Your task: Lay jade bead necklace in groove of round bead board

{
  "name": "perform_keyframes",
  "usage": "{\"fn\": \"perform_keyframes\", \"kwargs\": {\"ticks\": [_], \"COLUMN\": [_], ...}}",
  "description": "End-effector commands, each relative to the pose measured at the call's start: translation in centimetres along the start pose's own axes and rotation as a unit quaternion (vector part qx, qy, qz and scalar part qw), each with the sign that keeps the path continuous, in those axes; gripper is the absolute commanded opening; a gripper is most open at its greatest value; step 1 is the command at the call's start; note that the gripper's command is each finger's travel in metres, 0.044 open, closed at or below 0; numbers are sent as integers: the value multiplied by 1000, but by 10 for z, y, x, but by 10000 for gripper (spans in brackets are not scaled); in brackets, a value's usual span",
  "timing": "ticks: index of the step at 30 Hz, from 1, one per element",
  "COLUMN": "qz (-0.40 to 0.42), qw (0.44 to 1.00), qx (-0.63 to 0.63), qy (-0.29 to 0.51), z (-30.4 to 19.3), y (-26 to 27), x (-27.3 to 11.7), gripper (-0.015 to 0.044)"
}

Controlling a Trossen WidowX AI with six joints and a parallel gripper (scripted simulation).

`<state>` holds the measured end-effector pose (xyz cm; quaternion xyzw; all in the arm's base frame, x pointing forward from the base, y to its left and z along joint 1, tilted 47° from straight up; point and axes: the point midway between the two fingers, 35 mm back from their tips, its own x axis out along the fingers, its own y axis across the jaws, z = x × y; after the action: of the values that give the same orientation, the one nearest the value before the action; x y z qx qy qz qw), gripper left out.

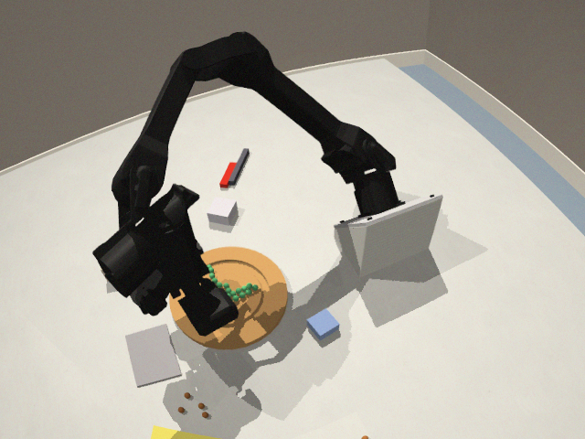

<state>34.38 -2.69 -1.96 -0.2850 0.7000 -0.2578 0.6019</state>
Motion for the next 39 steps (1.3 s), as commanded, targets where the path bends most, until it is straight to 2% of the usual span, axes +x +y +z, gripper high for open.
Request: {"fn": "perform_keyframes", "kwargs": {"ticks": [1, 18, 23, 39], "qz": [-2, -2, 1, 1], "qw": [1000, 1000, 1000, 1000], "qx": [-3, -5, -2, -2], "qy": [2, 4, 4, 4], "z": [-1, -2, -2, -2], "y": [0, -1, -1, -1], "x": [7, 29, 27, 27], "gripper": [120, 120, 0, 0]}}
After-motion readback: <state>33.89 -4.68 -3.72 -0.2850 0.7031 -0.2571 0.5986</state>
